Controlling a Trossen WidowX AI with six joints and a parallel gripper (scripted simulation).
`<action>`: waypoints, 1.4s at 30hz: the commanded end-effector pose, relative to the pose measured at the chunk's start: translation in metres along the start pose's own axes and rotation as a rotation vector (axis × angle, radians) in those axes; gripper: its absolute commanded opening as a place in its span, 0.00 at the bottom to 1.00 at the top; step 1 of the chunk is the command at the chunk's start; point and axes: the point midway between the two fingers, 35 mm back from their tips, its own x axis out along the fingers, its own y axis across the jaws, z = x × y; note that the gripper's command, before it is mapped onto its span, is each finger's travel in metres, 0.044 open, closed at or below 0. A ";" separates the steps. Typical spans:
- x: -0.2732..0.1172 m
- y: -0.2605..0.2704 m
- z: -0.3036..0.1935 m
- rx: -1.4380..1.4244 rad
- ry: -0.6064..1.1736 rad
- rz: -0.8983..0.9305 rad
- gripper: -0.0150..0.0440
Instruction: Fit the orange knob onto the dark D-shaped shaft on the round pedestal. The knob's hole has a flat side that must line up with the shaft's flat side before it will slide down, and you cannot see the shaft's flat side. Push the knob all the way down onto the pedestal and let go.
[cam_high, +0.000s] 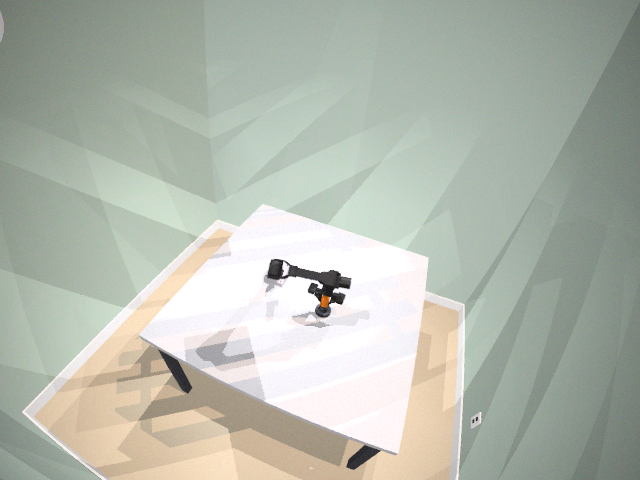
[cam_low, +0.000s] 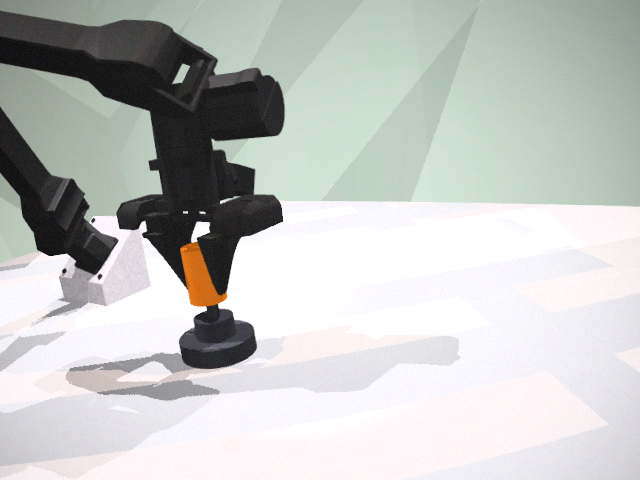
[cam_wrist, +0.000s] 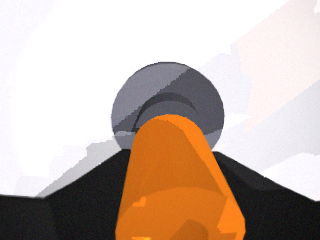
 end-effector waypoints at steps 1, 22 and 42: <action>-0.003 -0.001 -0.001 -0.072 0.001 -0.007 0.25; 0.002 -0.002 0.002 -0.196 0.002 -0.007 0.25; -0.002 -0.002 -0.002 -0.405 0.003 -0.006 0.25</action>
